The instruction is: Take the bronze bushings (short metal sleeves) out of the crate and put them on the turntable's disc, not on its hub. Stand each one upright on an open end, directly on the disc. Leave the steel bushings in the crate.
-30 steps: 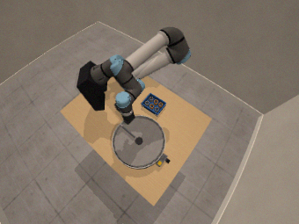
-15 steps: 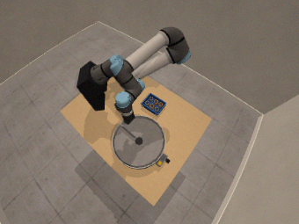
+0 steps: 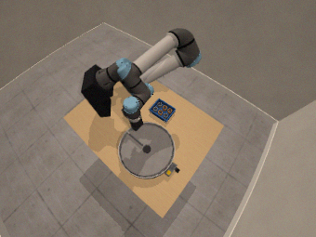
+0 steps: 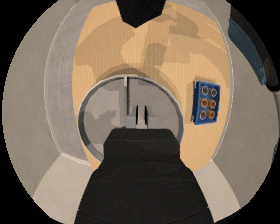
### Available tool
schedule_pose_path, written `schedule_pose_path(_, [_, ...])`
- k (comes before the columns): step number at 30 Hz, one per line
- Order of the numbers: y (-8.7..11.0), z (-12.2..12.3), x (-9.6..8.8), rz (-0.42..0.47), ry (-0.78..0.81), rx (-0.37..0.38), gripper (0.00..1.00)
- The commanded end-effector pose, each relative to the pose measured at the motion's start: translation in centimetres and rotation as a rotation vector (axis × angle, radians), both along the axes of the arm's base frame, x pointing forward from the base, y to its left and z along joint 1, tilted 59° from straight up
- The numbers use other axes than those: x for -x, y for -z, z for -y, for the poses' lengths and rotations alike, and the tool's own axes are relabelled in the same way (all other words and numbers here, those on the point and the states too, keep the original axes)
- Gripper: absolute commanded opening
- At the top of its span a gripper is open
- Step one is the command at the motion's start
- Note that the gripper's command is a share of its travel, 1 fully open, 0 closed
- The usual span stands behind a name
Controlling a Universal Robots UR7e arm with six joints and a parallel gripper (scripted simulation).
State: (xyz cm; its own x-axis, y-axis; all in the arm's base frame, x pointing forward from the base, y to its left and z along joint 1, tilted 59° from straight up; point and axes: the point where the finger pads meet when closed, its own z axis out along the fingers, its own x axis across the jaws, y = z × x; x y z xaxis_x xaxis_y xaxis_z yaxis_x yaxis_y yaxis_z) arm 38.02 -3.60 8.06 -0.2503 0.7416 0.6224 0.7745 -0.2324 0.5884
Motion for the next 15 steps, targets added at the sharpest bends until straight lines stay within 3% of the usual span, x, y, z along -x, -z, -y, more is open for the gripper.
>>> schedule_pose_path(1, [-0.6,-1.1,0.1,0.000,0.001,0.001,0.36])
schedule_pose_path(6, [-1.2,-2.2,0.1,0.000,0.001,0.001,0.36])
schedule_pose_path(15, [-3.7,-7.2,0.6,0.001,0.000,0.000,0.36])
